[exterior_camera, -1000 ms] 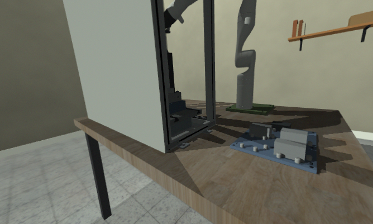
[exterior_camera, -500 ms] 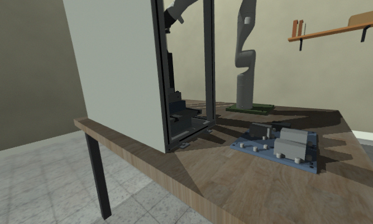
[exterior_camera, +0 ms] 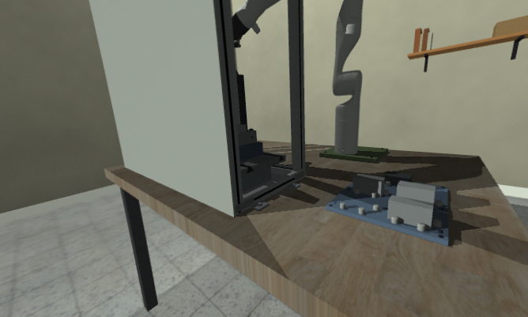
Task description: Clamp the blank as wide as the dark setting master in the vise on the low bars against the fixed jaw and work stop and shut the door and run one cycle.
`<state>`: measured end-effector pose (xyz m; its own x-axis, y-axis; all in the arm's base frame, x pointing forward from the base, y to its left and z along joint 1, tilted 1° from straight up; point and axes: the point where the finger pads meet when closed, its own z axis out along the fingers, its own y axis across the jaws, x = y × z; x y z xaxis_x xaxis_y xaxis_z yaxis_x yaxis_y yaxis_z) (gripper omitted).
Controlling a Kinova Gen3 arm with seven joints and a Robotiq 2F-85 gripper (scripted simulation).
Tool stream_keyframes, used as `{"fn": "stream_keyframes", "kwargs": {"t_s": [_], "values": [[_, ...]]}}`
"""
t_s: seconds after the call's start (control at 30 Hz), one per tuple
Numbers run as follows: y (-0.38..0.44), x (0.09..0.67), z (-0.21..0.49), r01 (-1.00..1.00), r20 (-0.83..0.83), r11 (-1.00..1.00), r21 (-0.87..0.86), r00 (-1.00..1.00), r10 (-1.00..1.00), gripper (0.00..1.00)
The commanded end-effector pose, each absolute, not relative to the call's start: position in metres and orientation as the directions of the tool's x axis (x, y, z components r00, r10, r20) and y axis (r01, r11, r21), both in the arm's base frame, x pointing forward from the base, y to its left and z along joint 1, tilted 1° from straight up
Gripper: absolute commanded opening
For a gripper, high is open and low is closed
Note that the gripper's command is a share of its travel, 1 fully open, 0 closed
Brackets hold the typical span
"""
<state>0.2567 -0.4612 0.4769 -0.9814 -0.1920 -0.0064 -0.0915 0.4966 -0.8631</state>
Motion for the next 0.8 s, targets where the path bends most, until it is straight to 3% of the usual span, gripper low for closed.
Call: {"fn": "stream_keyframes", "kwargs": {"t_s": [0.0,0.77], "values": [[-0.4619,0.2575,0.4736,-0.096,-0.004,0.501,-0.860,-0.981,-0.195,0.10],[-0.4631,0.2577,0.4728,-0.096,-0.004,0.501,-0.860,-0.981,-0.195,0.10]]}}
